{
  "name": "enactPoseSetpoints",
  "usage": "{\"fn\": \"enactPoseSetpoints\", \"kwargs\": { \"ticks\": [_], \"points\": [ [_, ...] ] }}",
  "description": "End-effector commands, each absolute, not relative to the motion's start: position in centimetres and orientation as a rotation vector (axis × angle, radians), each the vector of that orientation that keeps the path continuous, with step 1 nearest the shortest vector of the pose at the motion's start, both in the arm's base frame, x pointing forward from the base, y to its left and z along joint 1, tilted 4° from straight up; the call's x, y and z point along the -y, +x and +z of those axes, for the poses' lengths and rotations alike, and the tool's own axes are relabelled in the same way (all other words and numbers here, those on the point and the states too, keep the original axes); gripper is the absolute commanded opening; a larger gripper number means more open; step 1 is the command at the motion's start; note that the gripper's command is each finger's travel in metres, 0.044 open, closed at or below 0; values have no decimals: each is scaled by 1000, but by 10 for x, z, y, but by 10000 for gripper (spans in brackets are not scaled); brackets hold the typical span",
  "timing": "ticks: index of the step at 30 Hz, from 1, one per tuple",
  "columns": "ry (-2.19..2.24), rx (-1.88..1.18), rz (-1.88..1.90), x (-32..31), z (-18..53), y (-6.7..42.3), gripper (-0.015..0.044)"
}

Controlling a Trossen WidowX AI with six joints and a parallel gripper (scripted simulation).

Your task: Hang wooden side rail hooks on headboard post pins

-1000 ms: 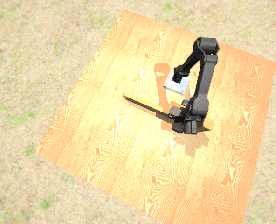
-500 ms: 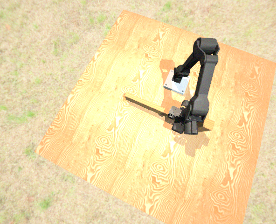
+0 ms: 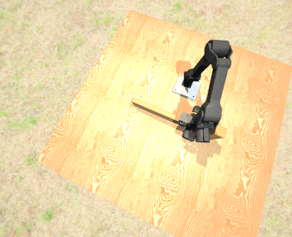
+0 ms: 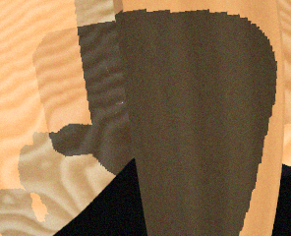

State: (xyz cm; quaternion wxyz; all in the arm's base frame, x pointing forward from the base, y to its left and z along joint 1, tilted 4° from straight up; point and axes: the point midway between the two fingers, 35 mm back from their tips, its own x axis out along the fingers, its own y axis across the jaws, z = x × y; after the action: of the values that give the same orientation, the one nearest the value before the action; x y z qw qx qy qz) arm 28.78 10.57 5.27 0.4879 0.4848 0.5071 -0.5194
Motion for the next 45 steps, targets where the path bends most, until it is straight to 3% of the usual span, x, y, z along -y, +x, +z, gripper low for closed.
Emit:
{"fn": "enactPoseSetpoints", "kwargs": {
  "ticks": [1, 45],
  "points": [
    [1190, -1228, -1260, -107, 55, 290, 0],
    [1190, -1229, -1260, -112, 55, 290, 0]
  ]
}}
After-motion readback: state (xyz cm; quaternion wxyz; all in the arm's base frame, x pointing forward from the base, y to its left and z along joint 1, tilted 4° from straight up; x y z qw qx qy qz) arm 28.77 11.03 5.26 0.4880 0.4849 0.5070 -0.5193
